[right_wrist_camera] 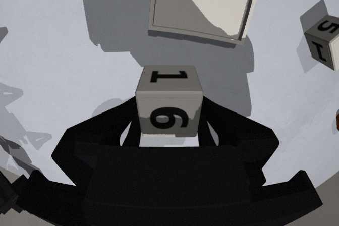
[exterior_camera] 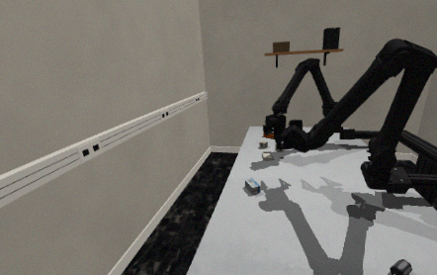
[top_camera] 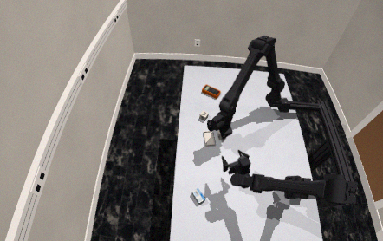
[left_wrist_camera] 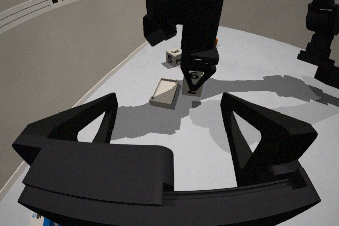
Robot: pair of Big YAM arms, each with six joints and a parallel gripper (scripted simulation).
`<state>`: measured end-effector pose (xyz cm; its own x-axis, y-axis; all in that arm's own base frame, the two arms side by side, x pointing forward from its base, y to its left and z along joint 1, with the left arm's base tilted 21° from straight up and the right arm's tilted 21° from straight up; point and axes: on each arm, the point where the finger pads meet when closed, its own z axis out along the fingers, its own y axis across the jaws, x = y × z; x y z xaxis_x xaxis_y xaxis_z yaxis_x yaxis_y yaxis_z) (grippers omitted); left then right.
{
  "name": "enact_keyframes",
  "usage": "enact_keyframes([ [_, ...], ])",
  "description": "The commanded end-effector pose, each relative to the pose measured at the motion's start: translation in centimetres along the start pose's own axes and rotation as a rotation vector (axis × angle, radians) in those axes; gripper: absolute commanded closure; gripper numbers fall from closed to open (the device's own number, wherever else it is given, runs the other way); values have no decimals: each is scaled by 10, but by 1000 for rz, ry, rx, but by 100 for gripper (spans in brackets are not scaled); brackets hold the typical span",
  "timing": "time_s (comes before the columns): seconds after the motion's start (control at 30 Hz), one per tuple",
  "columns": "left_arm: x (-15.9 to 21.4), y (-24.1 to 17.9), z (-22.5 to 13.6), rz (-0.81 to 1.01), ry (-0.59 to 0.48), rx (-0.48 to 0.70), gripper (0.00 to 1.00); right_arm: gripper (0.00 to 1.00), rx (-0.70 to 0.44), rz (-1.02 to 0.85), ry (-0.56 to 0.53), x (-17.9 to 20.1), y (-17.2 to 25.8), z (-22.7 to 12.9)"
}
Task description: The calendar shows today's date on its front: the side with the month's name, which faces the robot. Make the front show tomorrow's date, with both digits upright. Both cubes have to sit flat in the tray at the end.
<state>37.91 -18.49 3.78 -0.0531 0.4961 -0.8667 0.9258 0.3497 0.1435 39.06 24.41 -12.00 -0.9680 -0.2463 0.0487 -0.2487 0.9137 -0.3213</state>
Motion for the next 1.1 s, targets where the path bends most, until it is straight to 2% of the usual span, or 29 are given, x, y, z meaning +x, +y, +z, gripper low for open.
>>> enact_keyframes([
  [0.0, -25, 17, 1, 61, -36, -20, 0, 59, 1, 277, -33, 9, 10, -6],
  [0.53, -25, 17, 1, 59, -36, -20, 0, 59, 21, 803, -15, 61, -1, 9],
  [0.83, -25, 17, 1, 59, -36, -20, 0, 59, 28, 790, -10, 65, 0, 13],
  [0.93, -25, 17, 1, 59, -36, -20, 0, 59, 29, 805, -9, 55, -1, 24],
  [1.07, -25, 17, 1, 59, -36, -20, 0, 59, 48, 807, 12, 68, -7, 42],
])
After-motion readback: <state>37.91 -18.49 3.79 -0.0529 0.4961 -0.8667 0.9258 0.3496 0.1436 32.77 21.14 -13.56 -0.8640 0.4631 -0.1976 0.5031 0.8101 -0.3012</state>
